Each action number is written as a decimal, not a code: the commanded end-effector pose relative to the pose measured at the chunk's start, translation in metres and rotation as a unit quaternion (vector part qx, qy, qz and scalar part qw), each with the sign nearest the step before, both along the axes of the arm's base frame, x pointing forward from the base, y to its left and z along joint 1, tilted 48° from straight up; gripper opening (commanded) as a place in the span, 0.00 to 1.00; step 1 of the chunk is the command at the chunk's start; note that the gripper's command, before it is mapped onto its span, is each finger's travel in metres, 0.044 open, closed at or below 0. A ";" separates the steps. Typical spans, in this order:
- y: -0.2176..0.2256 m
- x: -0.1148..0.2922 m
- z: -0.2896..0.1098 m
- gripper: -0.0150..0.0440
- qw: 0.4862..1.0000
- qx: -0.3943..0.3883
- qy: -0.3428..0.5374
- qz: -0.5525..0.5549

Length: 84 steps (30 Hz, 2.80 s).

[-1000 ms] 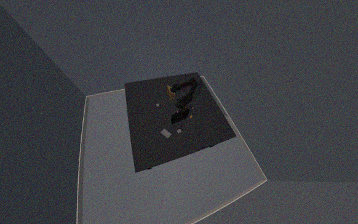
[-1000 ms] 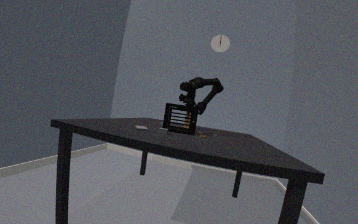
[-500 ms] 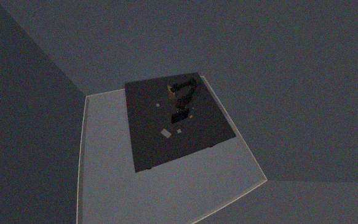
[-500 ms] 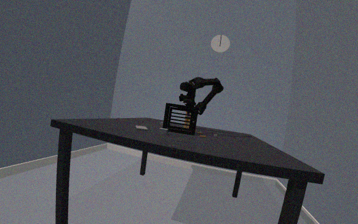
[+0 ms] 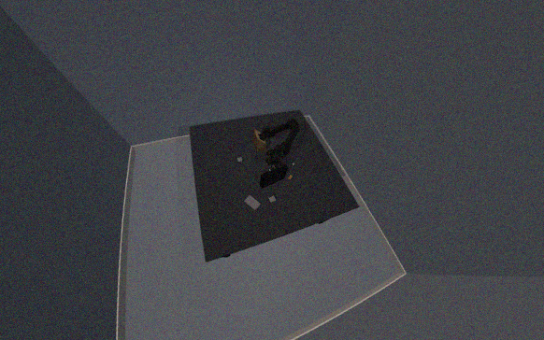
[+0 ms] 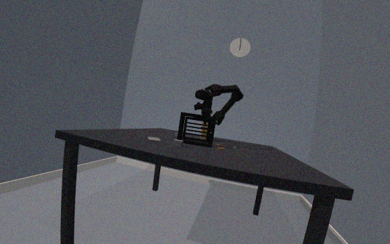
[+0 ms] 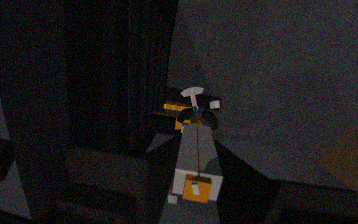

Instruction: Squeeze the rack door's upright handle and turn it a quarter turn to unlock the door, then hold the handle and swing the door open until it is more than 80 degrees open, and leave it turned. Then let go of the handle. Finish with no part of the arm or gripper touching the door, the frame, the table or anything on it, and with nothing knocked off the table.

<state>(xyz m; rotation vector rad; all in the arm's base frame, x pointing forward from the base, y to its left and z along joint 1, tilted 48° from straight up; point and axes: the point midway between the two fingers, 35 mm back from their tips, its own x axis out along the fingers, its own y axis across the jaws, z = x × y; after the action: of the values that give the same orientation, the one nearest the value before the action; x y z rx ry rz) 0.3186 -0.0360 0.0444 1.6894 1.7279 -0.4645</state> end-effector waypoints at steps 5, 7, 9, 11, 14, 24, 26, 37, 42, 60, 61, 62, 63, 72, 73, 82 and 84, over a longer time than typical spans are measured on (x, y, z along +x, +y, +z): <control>-0.004 -0.008 -0.005 0.29 0.997 -0.005 -0.058 0.053; -0.005 -0.010 -0.006 0.29 0.995 -0.007 -0.071 0.065; -0.006 -0.012 -0.008 0.29 0.994 -0.008 -0.083 0.076; -0.007 -0.015 -0.009 0.29 0.992 -0.009 -0.095 0.087; -0.009 -0.018 -0.012 0.29 0.988 -0.010 -0.114 0.104; -0.017 -0.032 -0.022 0.29 0.973 -0.015 -0.171 0.157; -0.019 -0.034 -0.025 0.29 0.969 -0.016 -0.182 0.167; -0.031 -0.048 -0.039 0.29 0.945 -0.021 -0.241 0.221; -0.037 -0.053 -0.045 0.29 0.932 -0.024 -0.267 0.244; -0.061 -0.065 -0.073 0.29 0.874 -0.032 -0.358 0.328; -0.063 -0.065 -0.074 0.29 0.870 -0.032 -0.363 0.333; -0.064 -0.066 -0.076 0.29 0.866 -0.033 -0.367 0.337; -0.065 -0.066 -0.077 0.29 0.862 -0.033 -0.372 0.342; -0.079 -0.068 -0.092 0.29 0.823 -0.037 -0.417 0.383; -0.081 -0.068 -0.094 0.29 0.818 -0.038 -0.422 0.388; -0.096 -0.065 -0.109 0.29 0.772 -0.042 -0.467 0.429; -0.099 -0.064 -0.113 0.29 0.761 -0.043 -0.476 0.438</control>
<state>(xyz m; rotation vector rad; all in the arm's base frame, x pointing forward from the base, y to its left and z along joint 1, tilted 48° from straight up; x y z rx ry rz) 0.2522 -0.1307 -0.0633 0.6713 1.4227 0.6058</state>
